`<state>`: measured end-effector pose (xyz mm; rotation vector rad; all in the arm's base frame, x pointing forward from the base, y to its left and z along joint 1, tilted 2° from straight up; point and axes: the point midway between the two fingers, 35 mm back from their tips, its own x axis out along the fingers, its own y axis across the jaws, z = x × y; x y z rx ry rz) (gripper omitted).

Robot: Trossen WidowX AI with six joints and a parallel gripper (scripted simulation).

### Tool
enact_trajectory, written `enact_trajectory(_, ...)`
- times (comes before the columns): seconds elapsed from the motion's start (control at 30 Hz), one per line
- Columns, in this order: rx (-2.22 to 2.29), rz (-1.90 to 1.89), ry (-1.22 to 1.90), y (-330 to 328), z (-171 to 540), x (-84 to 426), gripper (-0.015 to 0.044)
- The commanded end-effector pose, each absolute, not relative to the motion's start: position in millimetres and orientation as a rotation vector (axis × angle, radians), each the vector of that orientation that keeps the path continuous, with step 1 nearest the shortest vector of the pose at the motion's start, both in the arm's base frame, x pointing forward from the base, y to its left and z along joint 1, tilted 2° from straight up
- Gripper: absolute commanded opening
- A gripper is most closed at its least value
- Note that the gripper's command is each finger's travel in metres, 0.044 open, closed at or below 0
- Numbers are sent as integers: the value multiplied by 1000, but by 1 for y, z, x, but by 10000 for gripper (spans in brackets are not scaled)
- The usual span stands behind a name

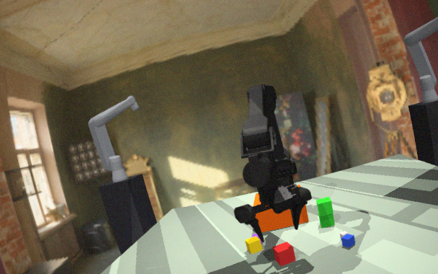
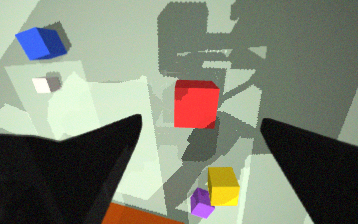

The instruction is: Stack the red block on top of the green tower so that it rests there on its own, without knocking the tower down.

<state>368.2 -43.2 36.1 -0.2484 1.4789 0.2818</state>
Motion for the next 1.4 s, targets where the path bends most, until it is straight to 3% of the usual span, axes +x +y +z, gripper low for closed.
enact_trajectory(0.0,-244,279,1501,-42,16,365,440)
enact_trajectory(1.37,-244,279,1501,-41,-35,368,440)
